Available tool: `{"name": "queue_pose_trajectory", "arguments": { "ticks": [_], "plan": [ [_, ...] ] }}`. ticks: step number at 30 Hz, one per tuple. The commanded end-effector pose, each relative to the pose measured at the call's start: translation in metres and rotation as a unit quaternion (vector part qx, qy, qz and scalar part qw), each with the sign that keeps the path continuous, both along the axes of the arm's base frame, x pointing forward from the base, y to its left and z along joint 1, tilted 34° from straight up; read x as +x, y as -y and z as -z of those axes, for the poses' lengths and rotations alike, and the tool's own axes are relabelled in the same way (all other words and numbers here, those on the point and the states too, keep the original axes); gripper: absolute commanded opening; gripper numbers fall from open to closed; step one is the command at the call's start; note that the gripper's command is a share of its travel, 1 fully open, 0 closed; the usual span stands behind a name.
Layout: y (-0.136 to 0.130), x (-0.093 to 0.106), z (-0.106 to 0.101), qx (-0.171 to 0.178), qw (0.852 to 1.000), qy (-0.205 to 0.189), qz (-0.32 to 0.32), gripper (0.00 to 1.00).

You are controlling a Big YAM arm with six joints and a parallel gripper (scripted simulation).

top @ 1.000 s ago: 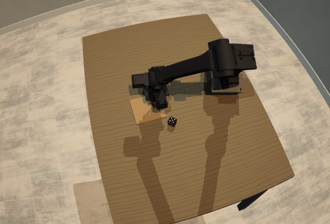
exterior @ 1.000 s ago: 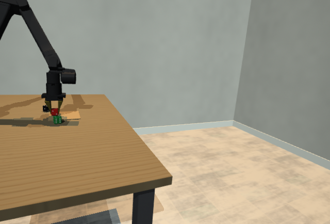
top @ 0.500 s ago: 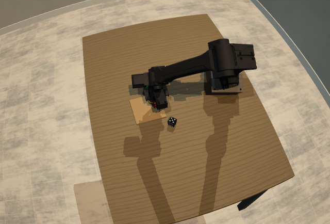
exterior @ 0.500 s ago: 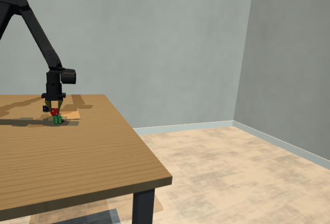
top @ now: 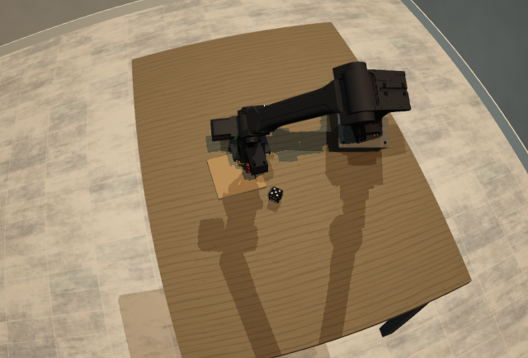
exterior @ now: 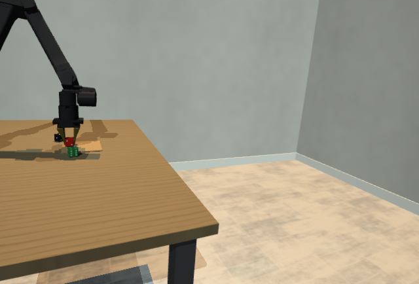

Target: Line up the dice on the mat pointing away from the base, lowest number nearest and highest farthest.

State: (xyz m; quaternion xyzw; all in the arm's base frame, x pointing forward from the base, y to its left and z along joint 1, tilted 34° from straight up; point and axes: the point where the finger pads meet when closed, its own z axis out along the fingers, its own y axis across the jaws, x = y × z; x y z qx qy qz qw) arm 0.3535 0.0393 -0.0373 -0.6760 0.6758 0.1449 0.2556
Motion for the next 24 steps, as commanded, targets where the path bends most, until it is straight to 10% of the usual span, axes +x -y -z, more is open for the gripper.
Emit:
{"name": "queue_pose_trajectory", "arguments": {
  "ticks": [1, 24],
  "plan": [
    [-0.0018, -0.0047, 0.006, 0.002, 1.0, -0.01, 0.004, 0.26],
    [-0.0019, -0.0046, 0.0043, 0.002, 1.0, -0.007, 0.004, 0.26]
  ]
}}
